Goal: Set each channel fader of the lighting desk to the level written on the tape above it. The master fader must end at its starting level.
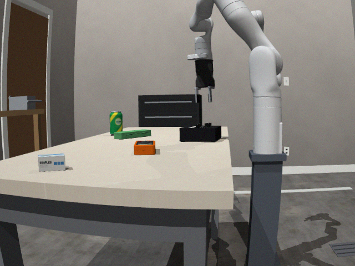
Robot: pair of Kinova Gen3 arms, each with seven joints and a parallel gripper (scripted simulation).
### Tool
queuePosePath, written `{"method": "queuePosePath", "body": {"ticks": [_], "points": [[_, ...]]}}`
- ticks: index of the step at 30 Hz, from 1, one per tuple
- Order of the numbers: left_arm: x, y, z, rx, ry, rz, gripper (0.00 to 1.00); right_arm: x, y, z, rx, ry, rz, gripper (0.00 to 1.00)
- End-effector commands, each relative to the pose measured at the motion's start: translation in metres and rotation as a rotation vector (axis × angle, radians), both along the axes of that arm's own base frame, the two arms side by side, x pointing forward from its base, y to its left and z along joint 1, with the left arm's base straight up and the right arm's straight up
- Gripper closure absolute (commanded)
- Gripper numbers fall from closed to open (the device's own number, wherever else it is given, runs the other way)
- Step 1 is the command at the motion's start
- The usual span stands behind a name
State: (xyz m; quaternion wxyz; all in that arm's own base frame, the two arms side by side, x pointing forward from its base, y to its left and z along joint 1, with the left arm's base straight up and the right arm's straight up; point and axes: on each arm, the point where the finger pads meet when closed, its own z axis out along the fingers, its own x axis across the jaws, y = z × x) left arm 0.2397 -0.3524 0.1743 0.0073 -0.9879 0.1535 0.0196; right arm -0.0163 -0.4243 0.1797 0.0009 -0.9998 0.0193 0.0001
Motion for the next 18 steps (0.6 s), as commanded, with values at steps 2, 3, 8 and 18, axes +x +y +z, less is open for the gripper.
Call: {"method": "queuePosePath", "body": {"ticks": [2, 3, 8, 18], "points": [[-0.003, 0.001, -0.005, -0.005, 0.013, -0.100, 0.00, 0.000, 0.000, 0.001, -0.002, 0.000, 0.000, 0.00], [-0.004, 0.001, -0.007, -0.006, 0.018, -0.140, 0.00, 0.000, 0.000, 0.001, -0.002, 0.000, 0.000, 0.00], [-0.012, 0.002, -0.017, -0.015, 0.044, -0.356, 0.00, 0.000, 0.000, 0.001, -0.002, 0.000, 0.000, 0.00], [-0.026, 0.002, -0.031, -0.043, 0.081, -0.683, 0.00, 0.000, 0.000, 0.001, -0.002, 0.000, 0.000, 0.00]]}}
